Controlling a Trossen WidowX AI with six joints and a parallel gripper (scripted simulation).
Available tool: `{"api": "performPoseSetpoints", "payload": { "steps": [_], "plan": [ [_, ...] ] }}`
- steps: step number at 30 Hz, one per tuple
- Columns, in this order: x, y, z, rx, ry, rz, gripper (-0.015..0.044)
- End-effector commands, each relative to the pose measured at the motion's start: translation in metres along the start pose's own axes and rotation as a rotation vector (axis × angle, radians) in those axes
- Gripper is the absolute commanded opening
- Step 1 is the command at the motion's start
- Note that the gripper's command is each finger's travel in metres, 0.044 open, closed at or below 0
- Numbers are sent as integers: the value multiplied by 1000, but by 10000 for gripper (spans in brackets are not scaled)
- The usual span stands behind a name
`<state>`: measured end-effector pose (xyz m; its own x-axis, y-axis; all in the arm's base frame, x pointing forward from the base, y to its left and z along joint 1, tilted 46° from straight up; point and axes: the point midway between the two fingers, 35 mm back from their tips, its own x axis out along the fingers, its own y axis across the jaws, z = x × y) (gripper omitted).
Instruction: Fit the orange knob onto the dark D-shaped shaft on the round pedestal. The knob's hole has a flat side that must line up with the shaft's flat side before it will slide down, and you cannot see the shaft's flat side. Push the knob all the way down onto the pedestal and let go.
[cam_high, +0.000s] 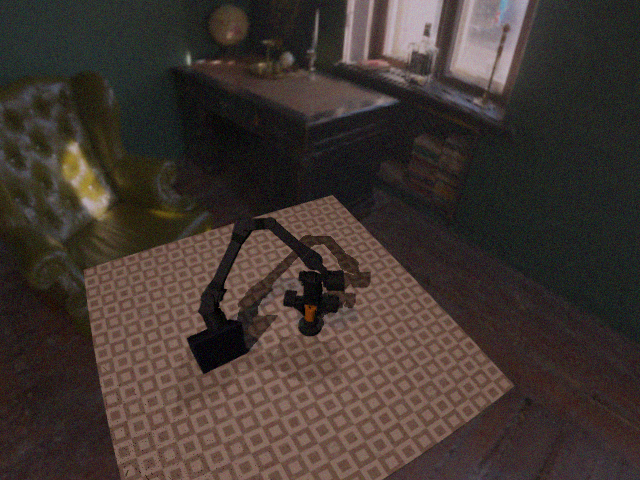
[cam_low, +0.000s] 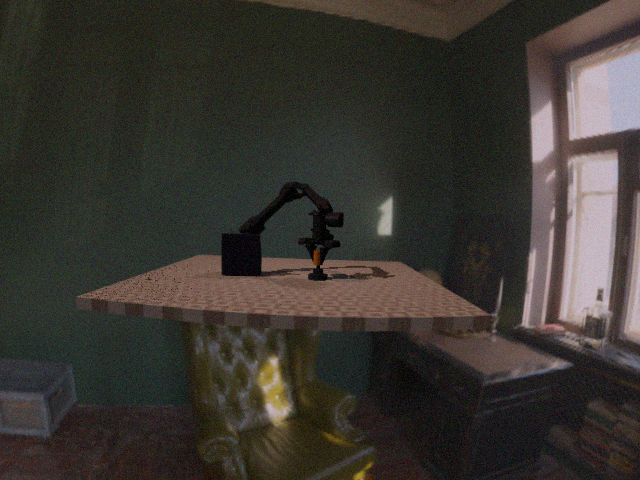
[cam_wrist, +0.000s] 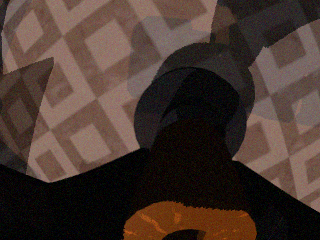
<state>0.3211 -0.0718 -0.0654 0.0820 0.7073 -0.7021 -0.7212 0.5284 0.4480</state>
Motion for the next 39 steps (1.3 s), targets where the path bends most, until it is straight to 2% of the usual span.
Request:
{"api": "performPoseSetpoints", "payload": {
  "steps": [1,24,31,39],
  "plan": [
    [-2,-1,-3,-87,0,-5,0],
    [-2,0,2,-87,0,-5,0],
    [-3,-2,3,-286,0,-5,0],
    [0,-3,2,-297,0,-5,0]
  ]
}}
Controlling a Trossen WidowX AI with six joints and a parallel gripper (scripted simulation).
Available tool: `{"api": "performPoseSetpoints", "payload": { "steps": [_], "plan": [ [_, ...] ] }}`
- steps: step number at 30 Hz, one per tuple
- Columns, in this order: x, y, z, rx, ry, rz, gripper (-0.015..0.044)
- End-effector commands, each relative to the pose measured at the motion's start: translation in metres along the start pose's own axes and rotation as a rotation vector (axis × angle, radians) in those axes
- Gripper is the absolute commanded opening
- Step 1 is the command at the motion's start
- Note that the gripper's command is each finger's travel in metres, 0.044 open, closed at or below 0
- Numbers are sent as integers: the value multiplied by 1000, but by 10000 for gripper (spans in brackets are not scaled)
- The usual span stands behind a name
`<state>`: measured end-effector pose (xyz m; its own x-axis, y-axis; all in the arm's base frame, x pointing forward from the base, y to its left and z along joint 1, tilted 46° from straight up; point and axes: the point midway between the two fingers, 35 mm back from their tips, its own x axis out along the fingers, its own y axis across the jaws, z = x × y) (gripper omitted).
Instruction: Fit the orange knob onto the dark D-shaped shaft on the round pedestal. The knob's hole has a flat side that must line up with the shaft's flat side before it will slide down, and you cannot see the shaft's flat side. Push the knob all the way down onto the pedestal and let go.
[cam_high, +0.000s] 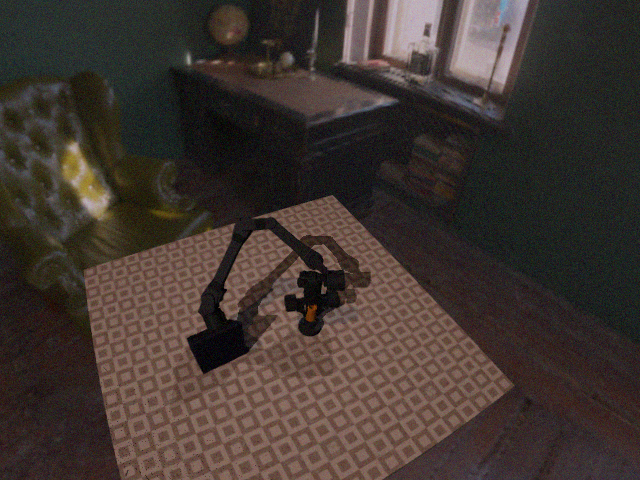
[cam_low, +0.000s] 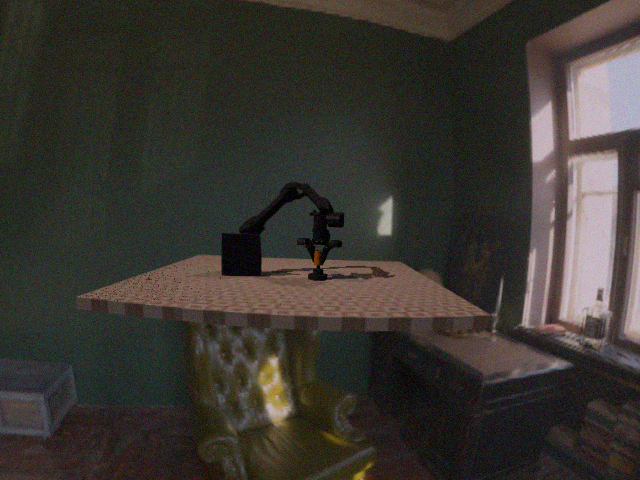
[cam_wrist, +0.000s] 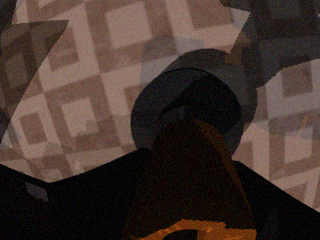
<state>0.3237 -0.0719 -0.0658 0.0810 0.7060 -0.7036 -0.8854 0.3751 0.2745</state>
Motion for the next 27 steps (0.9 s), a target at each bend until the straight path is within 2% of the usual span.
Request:
{"api": "performPoseSetpoints", "payload": {
  "steps": [1,27],
  "plan": [
    [0,-1,0,-12,-1,-5,0],
    [-1,0,0,-12,-1,-5,0]
  ]
}}
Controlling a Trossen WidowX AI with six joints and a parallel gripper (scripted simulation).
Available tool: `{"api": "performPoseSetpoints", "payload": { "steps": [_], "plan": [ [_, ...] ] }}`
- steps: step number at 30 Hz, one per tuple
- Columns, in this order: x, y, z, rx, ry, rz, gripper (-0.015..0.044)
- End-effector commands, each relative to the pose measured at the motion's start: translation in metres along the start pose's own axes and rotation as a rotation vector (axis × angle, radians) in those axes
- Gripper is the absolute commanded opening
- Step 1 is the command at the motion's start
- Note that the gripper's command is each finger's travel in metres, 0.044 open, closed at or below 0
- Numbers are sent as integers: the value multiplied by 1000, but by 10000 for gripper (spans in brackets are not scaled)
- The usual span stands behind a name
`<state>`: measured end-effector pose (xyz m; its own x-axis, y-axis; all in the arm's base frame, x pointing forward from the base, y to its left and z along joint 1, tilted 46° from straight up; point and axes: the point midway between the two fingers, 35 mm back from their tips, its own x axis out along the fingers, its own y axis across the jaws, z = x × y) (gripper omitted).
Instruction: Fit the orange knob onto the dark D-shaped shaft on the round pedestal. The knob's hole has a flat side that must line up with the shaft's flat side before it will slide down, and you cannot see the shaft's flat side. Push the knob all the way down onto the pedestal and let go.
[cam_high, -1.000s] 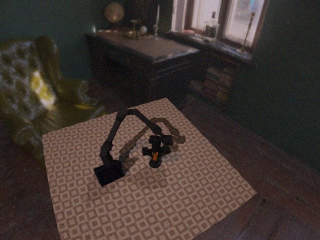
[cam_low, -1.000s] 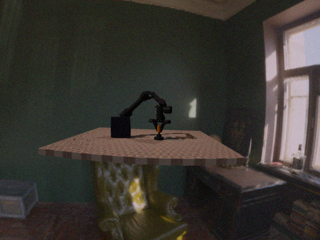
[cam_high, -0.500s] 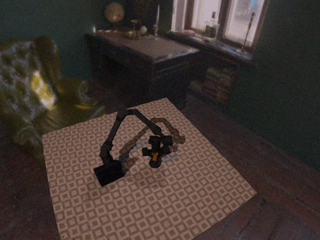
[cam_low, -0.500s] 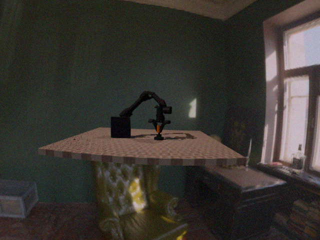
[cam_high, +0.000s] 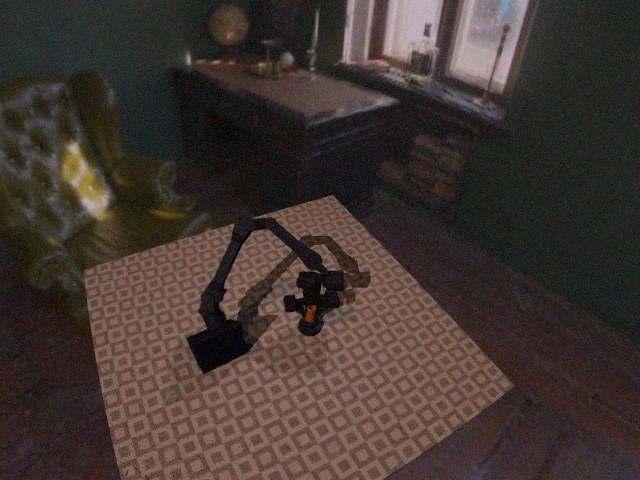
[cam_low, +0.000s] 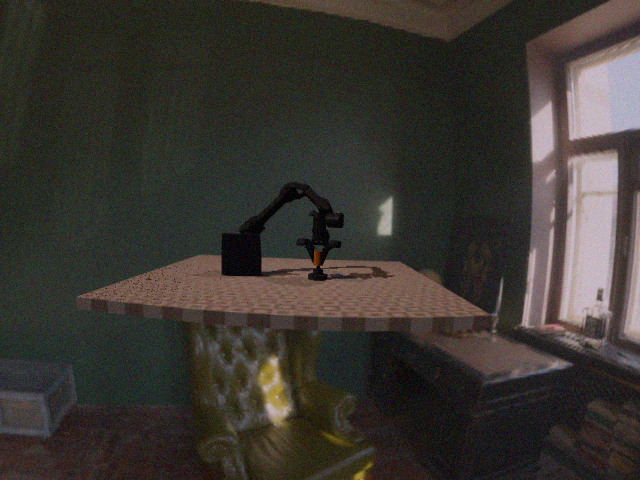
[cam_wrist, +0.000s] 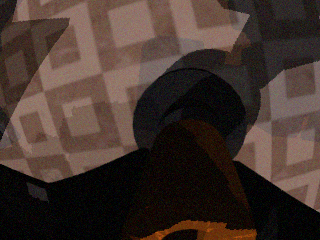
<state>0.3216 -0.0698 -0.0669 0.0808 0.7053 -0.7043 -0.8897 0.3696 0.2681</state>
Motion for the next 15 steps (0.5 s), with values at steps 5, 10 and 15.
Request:
{"api": "performPoseSetpoints", "payload": {
  "steps": [5,10,15],
  "plan": [
    [-4,-3,0,-58,-2,-4,0],
    [-5,-5,-1,-212,-1,-5,0],
    [-4,-4,-1,-212,-1,-5,0]
  ]
}}
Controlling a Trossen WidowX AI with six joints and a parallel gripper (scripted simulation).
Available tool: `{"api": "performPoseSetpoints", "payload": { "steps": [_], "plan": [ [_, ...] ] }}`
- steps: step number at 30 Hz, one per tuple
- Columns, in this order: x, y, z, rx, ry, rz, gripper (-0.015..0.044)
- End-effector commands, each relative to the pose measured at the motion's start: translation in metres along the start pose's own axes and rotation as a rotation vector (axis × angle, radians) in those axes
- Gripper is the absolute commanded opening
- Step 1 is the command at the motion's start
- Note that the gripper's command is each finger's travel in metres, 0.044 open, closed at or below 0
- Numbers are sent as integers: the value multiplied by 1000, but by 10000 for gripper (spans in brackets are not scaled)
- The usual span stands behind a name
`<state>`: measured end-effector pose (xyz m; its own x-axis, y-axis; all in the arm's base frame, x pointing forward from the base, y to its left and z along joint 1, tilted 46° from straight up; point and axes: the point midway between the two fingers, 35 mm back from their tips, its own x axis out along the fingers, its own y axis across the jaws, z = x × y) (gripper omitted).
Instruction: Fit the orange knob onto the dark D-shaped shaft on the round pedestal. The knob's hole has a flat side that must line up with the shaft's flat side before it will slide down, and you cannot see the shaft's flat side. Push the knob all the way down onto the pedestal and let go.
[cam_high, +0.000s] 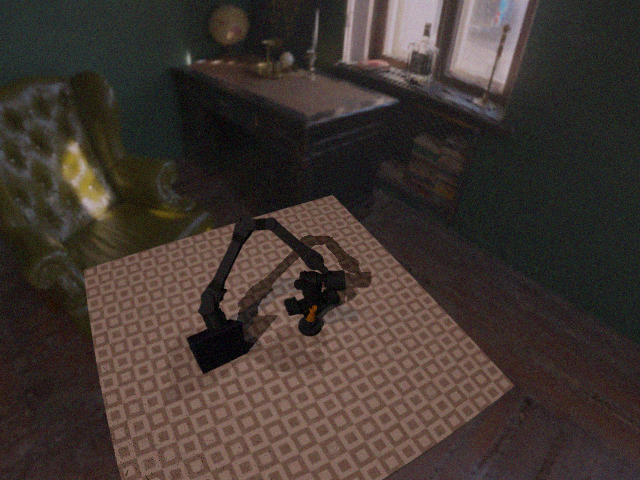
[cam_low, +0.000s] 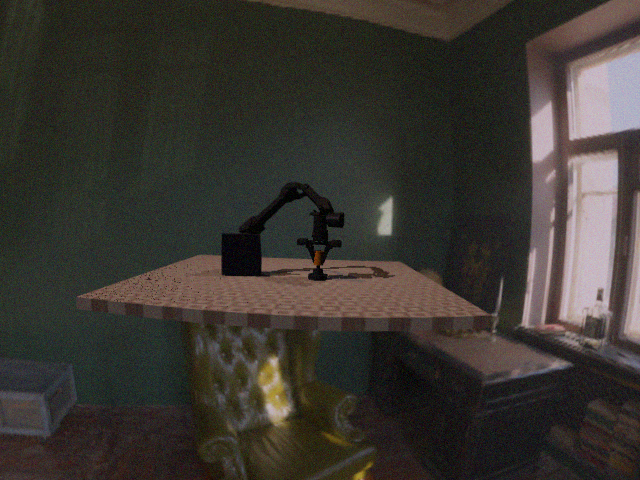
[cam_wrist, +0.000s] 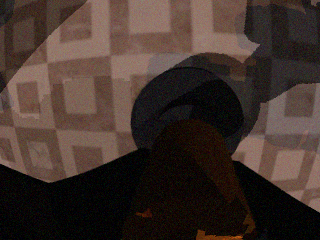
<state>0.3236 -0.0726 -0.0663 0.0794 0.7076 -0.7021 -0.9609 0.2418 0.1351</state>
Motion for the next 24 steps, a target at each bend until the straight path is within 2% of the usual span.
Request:
{"api": "performPoseSetpoints", "payload": {
  "steps": [1,24],
  "plan": [
    [-2,-1,-1,-14,2,-7,0],
    [-1,-1,1,-14,2,-7,0]
  ]
}}
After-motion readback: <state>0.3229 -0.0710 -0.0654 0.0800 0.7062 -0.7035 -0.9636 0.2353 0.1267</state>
